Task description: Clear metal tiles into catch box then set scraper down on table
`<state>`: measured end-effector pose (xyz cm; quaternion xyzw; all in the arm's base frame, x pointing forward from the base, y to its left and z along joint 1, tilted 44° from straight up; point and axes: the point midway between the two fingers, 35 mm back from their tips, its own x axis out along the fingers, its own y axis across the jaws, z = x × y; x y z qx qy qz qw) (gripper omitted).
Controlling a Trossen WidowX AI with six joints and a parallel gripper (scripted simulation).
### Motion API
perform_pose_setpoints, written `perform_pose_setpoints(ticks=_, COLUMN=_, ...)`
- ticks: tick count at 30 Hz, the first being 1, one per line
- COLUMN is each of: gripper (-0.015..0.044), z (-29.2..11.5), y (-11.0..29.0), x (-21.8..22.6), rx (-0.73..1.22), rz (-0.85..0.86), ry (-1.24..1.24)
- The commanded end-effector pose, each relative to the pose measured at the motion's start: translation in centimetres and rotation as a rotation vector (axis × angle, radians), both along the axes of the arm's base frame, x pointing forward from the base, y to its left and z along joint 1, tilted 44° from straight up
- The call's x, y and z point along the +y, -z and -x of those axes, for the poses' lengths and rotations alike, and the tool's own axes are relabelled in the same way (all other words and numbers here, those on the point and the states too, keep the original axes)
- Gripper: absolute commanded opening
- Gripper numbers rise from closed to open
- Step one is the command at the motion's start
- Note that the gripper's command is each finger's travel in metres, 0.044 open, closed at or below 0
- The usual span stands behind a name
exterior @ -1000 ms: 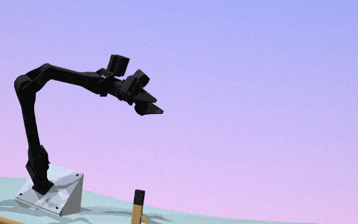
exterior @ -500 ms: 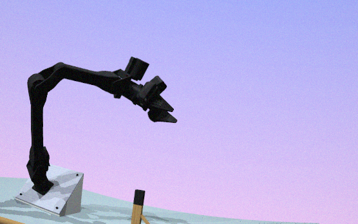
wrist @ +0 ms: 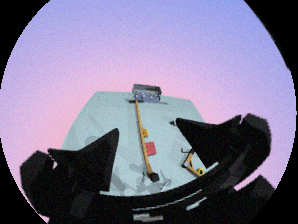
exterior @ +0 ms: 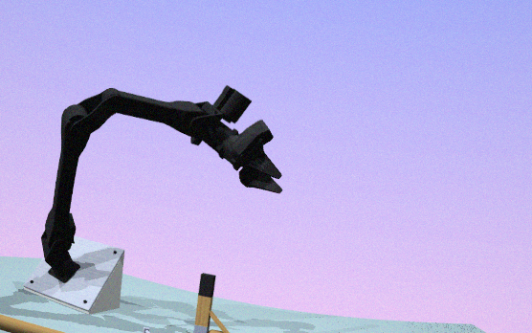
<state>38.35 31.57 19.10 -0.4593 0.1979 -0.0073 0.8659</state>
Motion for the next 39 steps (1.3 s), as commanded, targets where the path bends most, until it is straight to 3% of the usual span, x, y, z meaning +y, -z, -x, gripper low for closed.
perform_pose_setpoints(ticks=1, gripper=0.044, z=-1.5, y=0.7, x=-0.3, rx=0.03, rz=-0.002, ry=0.021)
perform_pose_setpoints(ticks=39, gripper=0.044, z=-11.9, y=10.1, x=-7.5, rx=0.339, rz=0.018, ry=0.241)
